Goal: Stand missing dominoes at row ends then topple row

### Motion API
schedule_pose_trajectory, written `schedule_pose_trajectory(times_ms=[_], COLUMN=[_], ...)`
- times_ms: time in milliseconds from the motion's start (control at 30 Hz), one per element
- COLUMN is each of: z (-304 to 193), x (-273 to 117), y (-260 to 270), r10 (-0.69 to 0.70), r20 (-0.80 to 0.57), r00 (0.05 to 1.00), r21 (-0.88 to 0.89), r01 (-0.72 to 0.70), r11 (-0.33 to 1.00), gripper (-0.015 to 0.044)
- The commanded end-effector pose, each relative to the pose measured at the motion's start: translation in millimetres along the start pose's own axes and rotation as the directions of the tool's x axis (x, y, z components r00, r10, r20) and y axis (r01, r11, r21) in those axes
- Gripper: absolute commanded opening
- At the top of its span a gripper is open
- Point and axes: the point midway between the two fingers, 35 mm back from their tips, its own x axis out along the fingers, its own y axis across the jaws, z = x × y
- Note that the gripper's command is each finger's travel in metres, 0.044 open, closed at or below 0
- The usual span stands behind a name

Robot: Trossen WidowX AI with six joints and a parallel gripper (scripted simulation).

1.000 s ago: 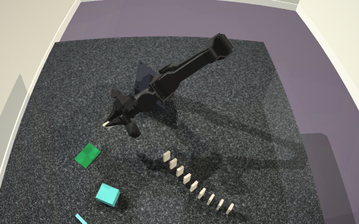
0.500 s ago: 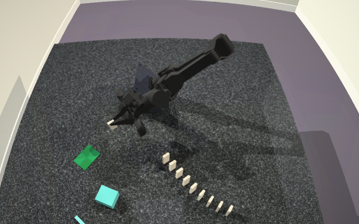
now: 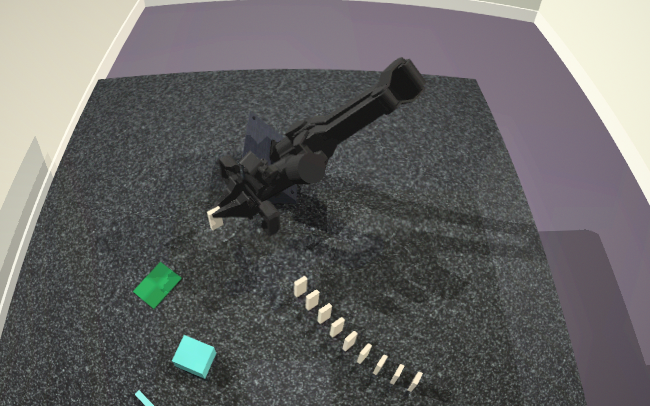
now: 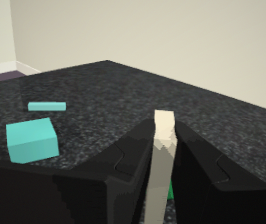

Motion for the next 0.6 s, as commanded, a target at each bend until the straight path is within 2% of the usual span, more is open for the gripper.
schedule_pose_trajectory(times_ms=[0, 567], z=[1.7, -1.2], x=[-2.4, -1.4], y=[0.8, 1.6], r10=[0.009, 0.008], r20=[0.017, 0.015], r00=[1.0, 1.0], r21=[0.015, 0.016], r01=[-0.009, -0.008], r11=[1.0, 1.0], gripper=[0.0022, 0.0022])
